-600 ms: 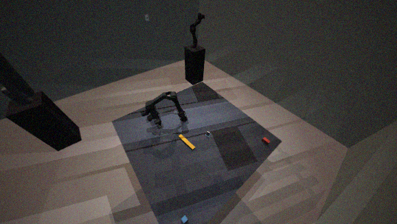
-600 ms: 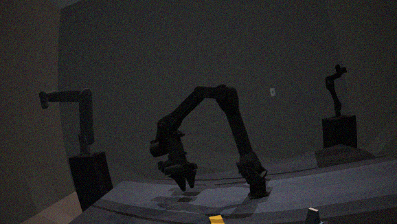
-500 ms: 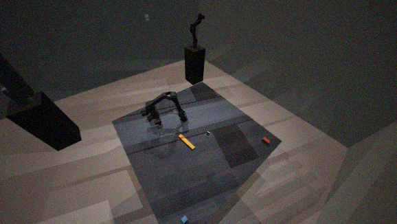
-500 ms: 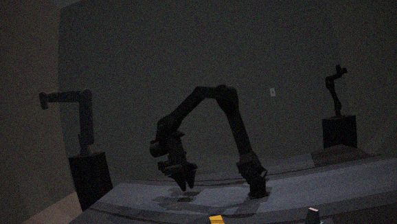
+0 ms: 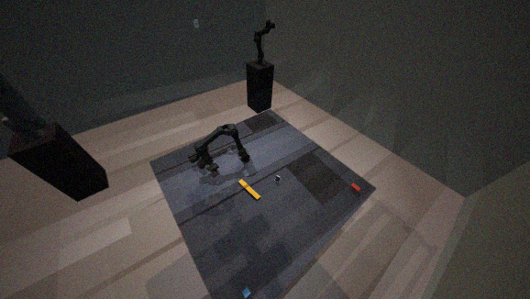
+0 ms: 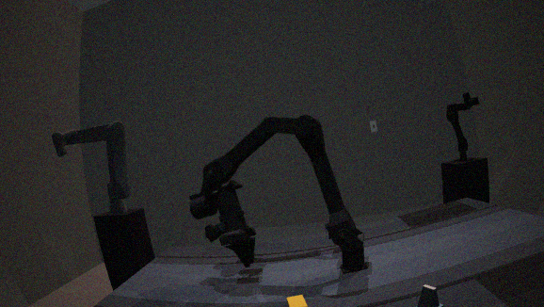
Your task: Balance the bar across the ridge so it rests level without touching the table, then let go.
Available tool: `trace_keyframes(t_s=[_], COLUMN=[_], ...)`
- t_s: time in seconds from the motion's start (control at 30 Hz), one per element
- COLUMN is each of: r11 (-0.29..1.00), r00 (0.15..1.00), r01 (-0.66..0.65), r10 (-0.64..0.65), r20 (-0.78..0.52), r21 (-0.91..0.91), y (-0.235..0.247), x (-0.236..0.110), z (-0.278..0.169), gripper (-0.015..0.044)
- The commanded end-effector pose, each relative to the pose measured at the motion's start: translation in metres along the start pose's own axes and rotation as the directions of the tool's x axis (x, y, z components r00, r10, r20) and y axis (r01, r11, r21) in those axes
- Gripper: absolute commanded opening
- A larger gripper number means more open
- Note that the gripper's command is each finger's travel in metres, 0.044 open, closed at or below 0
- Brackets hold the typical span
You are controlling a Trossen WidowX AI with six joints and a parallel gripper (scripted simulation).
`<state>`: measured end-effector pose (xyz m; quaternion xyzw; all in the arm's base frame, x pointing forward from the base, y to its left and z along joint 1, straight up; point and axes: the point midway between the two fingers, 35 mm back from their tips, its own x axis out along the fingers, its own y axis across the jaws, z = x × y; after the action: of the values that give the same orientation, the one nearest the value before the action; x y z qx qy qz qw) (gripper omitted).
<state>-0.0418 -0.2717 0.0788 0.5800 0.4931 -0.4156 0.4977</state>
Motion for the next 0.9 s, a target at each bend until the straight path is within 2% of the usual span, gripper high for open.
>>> trace_keyframes(t_s=[0.0, 0.47, 0.87], r11=[0.998, 0.946, 0.851], r00=[1.0, 0.997, 0.994], r01=[0.019, 0.072, 0.11], r10=[-0.019, -0.07, -0.102], r20=[0.004, 0.017, 0.044], r21=[-0.068, -0.317, -0.514], y=[0.013, 0.069, 0.118], x=[0.0, 0.002, 0.005], z=[0.004, 0.01, 0.007], gripper=[0.0315, 0.0315, 0.0315])
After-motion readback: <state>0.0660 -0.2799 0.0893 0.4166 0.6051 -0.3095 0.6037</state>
